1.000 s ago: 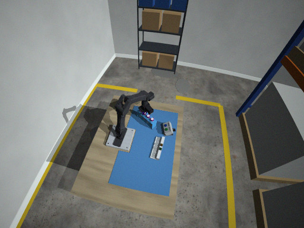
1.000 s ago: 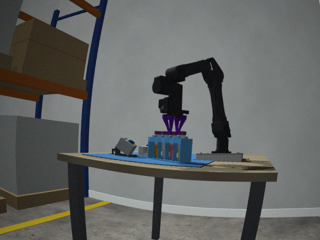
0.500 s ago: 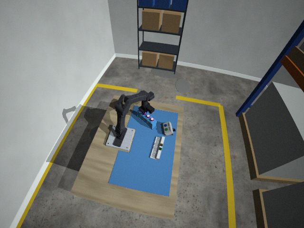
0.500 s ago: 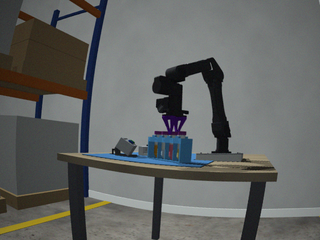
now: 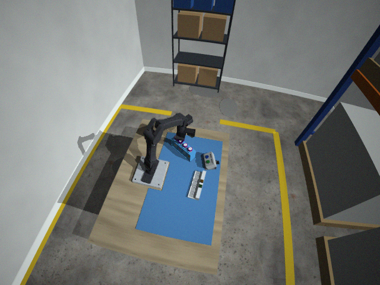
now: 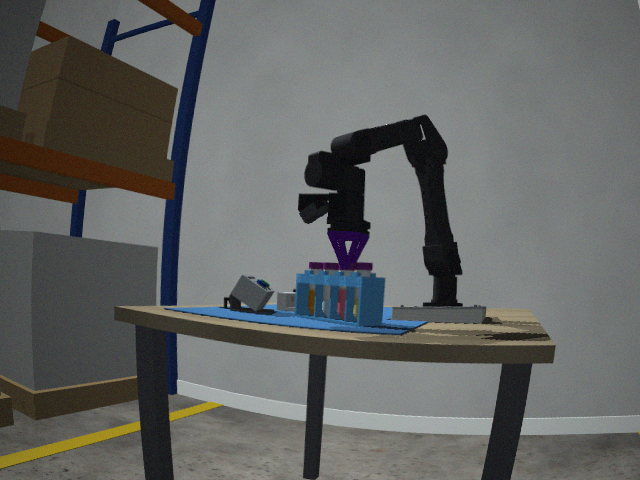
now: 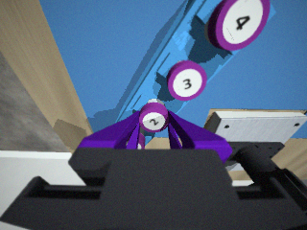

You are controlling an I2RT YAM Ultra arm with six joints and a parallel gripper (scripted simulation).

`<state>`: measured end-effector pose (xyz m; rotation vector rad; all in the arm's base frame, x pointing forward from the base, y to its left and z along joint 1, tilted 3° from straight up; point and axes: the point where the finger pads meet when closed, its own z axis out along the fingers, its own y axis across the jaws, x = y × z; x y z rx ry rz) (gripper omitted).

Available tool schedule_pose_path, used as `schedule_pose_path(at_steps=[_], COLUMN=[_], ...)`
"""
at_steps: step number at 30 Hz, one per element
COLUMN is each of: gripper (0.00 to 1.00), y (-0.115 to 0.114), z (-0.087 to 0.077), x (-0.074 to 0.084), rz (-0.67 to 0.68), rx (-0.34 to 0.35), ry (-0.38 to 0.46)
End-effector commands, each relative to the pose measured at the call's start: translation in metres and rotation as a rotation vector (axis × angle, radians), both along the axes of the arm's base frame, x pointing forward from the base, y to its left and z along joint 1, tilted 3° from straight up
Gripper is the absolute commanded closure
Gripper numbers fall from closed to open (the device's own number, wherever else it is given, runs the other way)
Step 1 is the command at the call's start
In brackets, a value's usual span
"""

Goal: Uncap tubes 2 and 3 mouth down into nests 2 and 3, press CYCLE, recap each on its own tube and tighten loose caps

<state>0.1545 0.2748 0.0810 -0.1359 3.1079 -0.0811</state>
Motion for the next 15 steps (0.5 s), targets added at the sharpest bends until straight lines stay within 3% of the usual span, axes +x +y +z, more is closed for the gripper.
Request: schedule_pose_path(at_steps=[1,7,9,15], gripper=[1.00,1.00,1.00,1.00], y=[0.0019,0.0020,0.0020,0.0020], z=[0.0029,0.0031,0.0031,0.0033], x=[0.0015,0.0014,0.0014,0.0014], rz=[0.254,0.554,0.554,0.853], rx=[0.002,-0.009,-0.009,-0.020], ry=[0.004,0.018,0.018,0.032])
